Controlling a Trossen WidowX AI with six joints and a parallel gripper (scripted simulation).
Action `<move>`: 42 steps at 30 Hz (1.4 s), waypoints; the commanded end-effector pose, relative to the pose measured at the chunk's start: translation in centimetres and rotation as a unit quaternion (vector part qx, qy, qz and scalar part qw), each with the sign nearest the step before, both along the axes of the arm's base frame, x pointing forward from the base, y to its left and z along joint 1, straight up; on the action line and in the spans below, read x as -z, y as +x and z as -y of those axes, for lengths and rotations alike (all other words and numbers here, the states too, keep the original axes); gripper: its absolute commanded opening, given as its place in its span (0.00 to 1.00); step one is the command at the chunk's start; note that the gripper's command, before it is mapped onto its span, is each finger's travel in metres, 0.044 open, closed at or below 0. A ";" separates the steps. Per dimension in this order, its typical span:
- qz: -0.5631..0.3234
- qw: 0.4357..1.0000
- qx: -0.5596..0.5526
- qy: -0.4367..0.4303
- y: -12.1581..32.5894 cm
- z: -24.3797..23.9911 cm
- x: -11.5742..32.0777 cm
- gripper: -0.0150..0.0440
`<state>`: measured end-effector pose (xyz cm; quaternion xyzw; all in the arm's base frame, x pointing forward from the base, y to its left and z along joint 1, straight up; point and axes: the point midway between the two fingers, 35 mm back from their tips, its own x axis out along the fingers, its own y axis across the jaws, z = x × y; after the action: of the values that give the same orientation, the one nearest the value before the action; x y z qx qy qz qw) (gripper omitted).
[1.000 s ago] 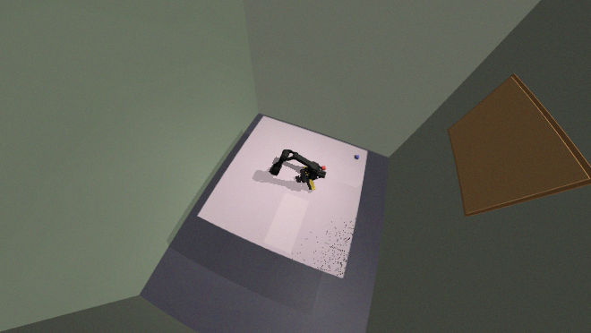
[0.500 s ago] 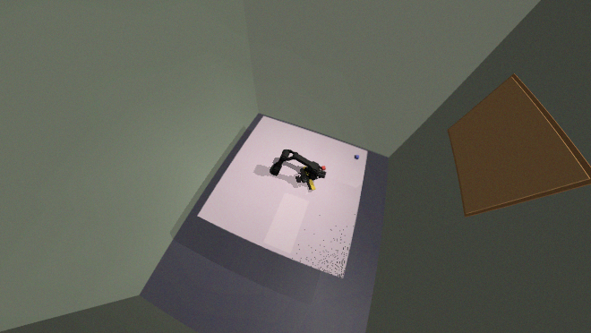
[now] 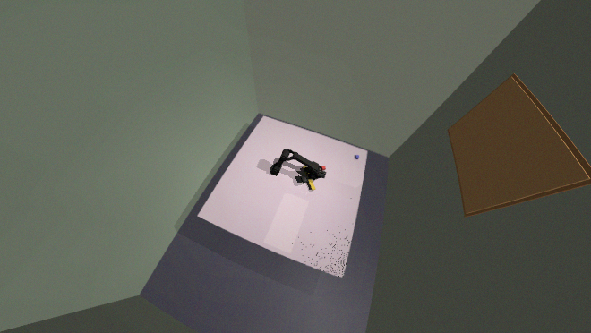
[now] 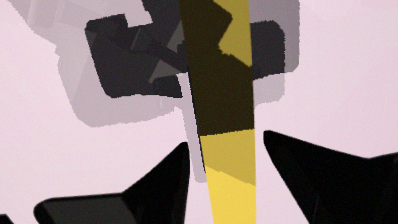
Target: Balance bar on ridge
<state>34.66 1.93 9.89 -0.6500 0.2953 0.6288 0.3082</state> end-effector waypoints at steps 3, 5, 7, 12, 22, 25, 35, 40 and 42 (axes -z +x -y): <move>0.000 1.000 0.000 0.000 0.0 0.0 0.0 0.92; 0.000 1.000 0.000 0.000 0.0 0.0 0.0 1.00; 0.000 1.000 0.000 0.000 0.0 0.0 0.0 1.00; 0.000 1.000 0.000 0.000 0.4 0.0 -3.9 1.00; 0.000 1.000 0.000 0.000 -0.3 0.0 -10.0 1.00; 0.000 1.000 0.000 0.000 -0.3 0.0 -10.0 1.00; 0.000 1.000 0.000 0.000 -0.3 0.0 -10.0 1.00; 0.000 1.000 0.000 0.000 -0.3 0.0 -10.0 1.00; 0.000 1.000 0.000 0.000 -0.3 0.0 -10.0 1.00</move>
<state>34.35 1.92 19.88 -0.6503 0.2949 0.6285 0.3085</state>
